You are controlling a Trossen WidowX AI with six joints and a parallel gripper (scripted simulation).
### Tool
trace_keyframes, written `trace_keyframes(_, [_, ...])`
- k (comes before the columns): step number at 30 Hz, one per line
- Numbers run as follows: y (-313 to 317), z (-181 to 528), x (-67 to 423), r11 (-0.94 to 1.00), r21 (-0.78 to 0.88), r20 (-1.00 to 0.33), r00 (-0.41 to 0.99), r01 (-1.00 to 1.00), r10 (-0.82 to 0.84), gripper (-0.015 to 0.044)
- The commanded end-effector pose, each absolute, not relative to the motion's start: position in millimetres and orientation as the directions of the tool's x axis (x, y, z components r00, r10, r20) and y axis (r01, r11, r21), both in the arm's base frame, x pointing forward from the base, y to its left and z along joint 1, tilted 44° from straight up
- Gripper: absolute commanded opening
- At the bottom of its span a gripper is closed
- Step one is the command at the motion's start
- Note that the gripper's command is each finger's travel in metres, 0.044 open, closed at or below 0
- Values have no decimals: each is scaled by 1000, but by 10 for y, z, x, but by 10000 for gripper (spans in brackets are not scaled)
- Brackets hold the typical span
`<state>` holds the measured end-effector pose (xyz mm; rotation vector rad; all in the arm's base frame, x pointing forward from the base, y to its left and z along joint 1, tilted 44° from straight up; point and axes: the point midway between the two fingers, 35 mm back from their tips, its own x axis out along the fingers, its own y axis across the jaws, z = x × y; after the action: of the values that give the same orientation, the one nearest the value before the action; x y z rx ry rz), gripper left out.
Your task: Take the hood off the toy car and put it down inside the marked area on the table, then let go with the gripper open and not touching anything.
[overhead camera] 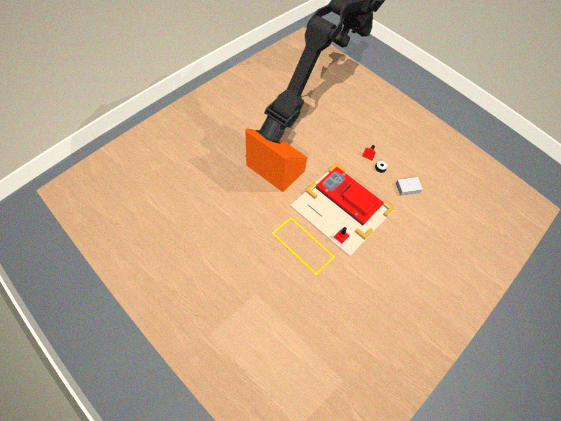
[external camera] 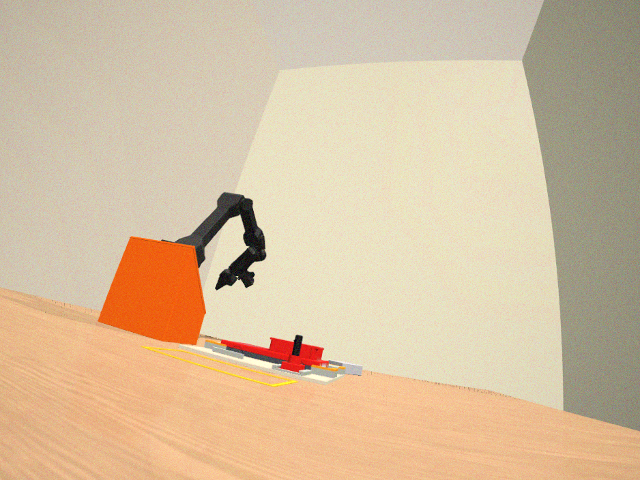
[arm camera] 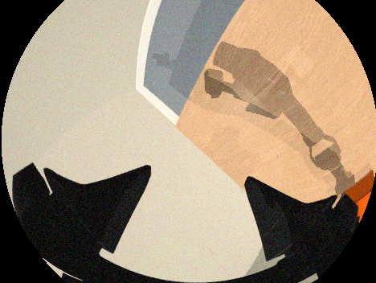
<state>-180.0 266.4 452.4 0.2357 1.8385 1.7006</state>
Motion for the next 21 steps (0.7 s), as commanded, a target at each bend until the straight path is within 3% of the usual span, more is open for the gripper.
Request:
trace_keyframes(1, [2972, 4286, -1484, 216, 927, -374, -709, -307, 598, 440])
trace_keyframes(21, [3702, 3181, 230, 436, 808, -581, -411, -396, 703, 440])
